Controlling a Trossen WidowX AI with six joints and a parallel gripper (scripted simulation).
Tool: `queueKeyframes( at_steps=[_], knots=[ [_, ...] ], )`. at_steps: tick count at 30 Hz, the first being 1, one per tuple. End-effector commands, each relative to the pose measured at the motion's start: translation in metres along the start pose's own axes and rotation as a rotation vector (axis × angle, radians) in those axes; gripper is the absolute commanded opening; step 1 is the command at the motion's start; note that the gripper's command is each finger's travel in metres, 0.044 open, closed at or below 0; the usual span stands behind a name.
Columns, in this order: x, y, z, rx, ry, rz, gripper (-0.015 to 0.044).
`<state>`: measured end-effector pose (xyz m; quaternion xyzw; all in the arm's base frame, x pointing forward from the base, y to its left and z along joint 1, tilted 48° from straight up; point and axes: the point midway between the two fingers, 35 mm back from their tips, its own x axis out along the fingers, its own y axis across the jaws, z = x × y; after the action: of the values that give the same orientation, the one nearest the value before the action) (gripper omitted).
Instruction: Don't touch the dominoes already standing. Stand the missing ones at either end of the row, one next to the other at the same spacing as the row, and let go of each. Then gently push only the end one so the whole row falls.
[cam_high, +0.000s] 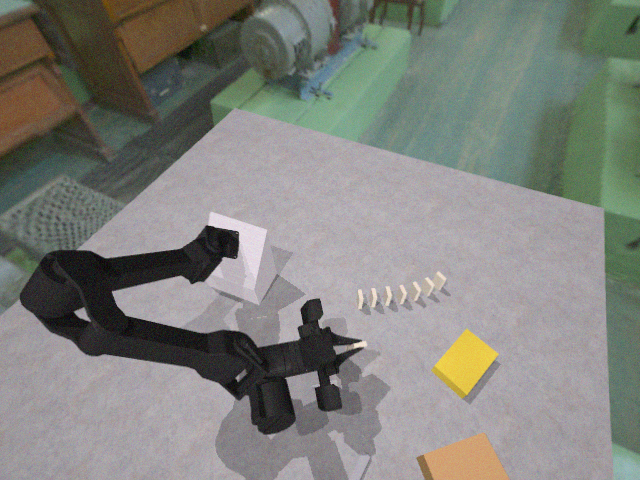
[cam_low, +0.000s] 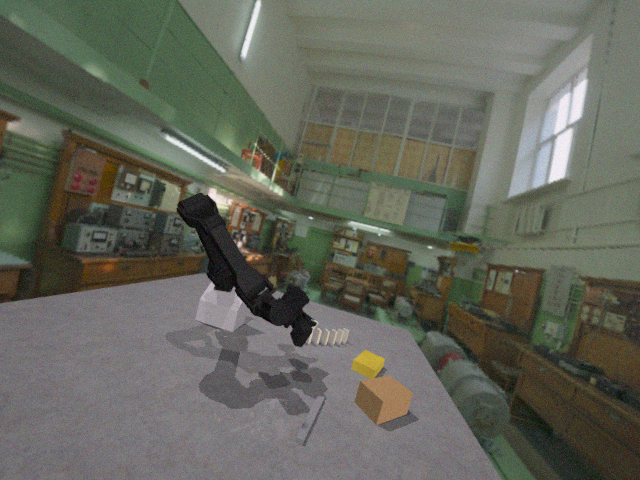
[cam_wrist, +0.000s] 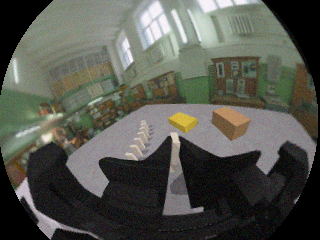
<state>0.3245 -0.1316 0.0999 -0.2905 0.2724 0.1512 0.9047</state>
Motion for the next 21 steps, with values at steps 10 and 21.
queueKeyframes(
  at_steps=[10, 21],
  knots=[
    [-0.034, 0.005, 0.011, -0.242, -0.243, -0.115, 0.0024],
    [-0.034, 0.005, 0.011, -0.242, -0.243, -0.115, 0.0024]
  ],
)
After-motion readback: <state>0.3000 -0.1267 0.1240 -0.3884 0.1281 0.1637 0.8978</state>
